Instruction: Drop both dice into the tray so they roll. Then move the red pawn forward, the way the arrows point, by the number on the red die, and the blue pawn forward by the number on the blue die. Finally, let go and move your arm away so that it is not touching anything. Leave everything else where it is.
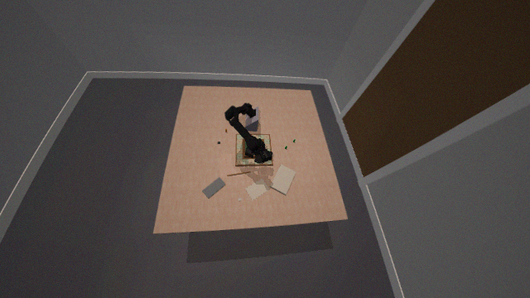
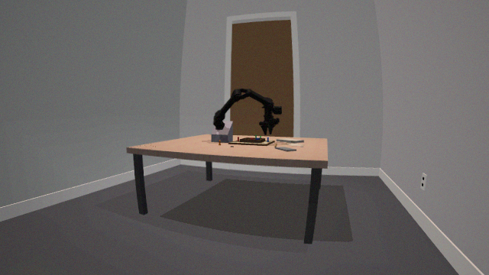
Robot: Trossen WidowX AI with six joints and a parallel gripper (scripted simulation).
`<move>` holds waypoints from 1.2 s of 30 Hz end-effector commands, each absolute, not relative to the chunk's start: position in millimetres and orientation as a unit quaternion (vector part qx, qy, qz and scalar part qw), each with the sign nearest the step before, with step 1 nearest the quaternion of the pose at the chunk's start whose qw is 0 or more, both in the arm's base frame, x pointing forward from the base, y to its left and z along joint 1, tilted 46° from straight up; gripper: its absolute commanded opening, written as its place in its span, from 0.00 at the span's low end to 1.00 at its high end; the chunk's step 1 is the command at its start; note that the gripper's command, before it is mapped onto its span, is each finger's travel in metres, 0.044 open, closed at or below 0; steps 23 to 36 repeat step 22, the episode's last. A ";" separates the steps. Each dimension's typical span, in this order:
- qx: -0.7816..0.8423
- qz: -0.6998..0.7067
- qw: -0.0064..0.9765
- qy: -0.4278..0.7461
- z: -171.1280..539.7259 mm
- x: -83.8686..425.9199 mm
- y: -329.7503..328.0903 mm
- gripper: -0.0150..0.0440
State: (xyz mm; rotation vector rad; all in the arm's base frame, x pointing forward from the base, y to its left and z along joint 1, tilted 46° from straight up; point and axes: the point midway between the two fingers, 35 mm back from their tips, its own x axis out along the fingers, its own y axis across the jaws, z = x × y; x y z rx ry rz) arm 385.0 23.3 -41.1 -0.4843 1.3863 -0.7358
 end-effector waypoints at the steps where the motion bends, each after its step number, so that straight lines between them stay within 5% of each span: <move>1: -0.210 -0.329 0.683 0.617 -31.1 386.2 32.2 1.00; 14: -0.271 -0.261 0.658 0.652 31.0 218.4 72.4 1.00; 15: -0.251 -0.273 0.673 0.640 18.1 271.8 76.0 1.00; 36: -0.251 -0.273 0.673 0.640 18.1 271.8 76.0 1.00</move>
